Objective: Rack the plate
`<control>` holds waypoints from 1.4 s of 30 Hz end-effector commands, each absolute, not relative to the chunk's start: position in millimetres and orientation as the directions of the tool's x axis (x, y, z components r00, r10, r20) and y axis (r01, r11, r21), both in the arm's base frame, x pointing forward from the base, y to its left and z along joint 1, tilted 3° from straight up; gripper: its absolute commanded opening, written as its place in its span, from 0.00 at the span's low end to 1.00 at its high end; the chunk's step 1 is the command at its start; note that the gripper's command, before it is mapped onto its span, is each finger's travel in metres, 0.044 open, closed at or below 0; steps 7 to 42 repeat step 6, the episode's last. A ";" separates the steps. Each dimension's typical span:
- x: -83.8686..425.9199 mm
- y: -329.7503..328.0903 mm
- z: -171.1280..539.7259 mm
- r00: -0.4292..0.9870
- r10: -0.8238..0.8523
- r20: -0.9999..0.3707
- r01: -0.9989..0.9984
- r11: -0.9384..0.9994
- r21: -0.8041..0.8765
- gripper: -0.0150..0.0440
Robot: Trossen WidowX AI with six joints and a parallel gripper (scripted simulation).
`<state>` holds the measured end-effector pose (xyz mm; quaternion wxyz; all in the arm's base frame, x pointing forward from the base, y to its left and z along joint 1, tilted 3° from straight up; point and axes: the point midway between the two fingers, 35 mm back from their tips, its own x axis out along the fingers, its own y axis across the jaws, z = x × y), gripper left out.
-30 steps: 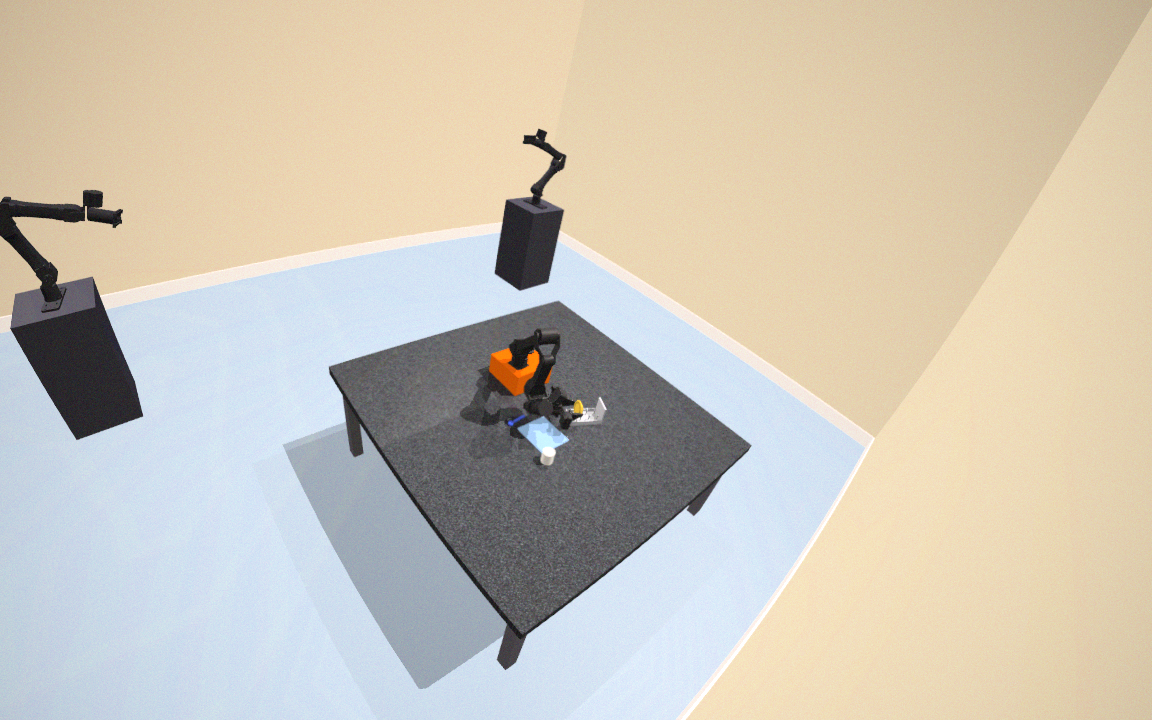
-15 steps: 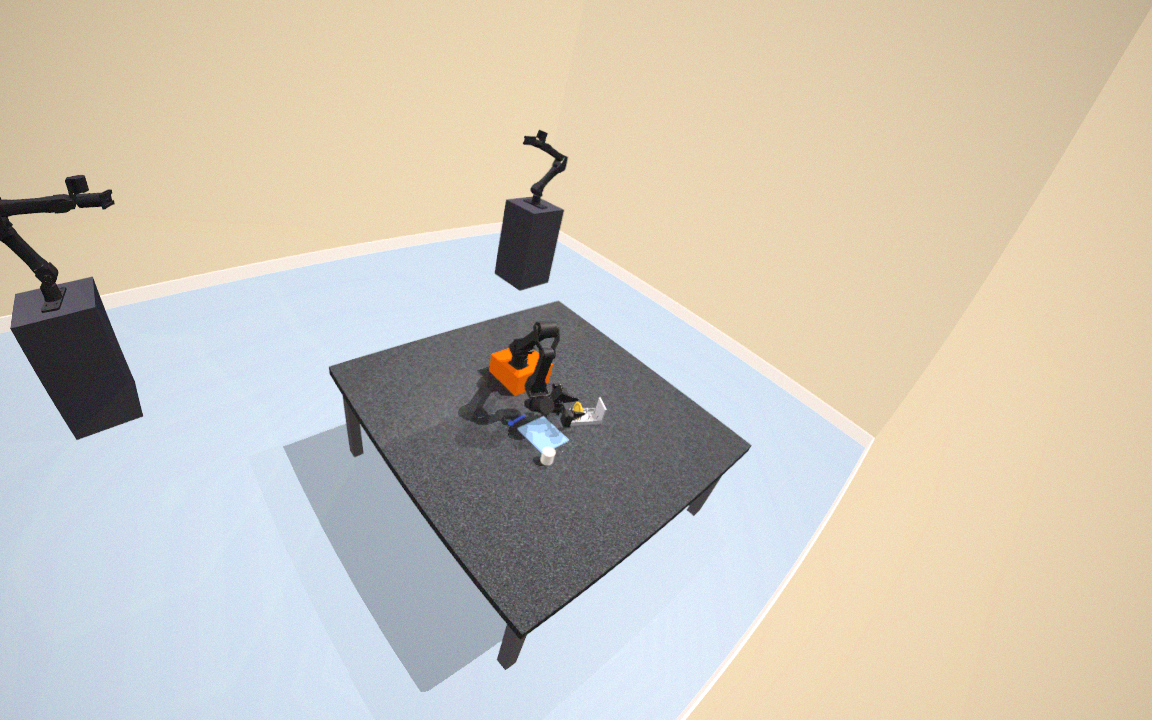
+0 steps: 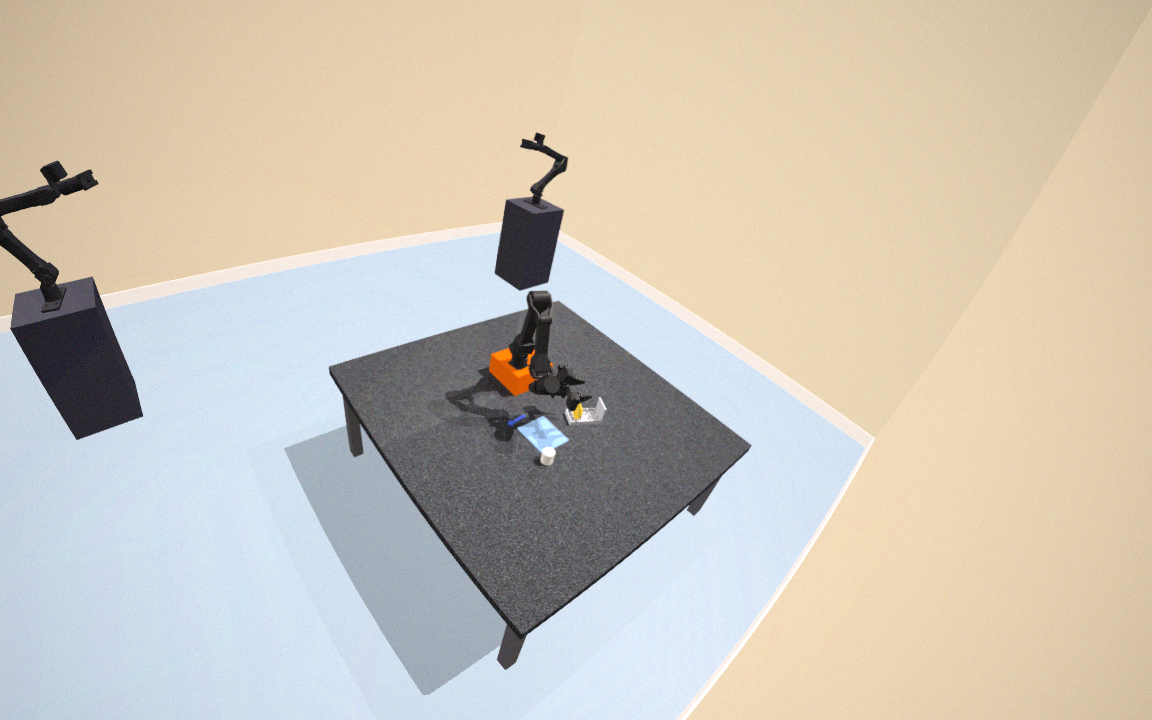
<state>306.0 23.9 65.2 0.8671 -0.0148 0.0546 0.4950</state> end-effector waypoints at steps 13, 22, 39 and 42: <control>329.9 11.7 63.9 0.562 0.785 -0.262 -0.772 0.611 0.174 0.93; 329.9 11.7 63.9 0.562 0.785 -0.262 -0.772 0.611 0.174 0.93; 329.9 11.7 63.9 0.562 0.785 -0.262 -0.772 0.611 0.174 0.93; 329.9 11.7 63.9 0.562 0.785 -0.262 -0.772 0.611 0.174 0.93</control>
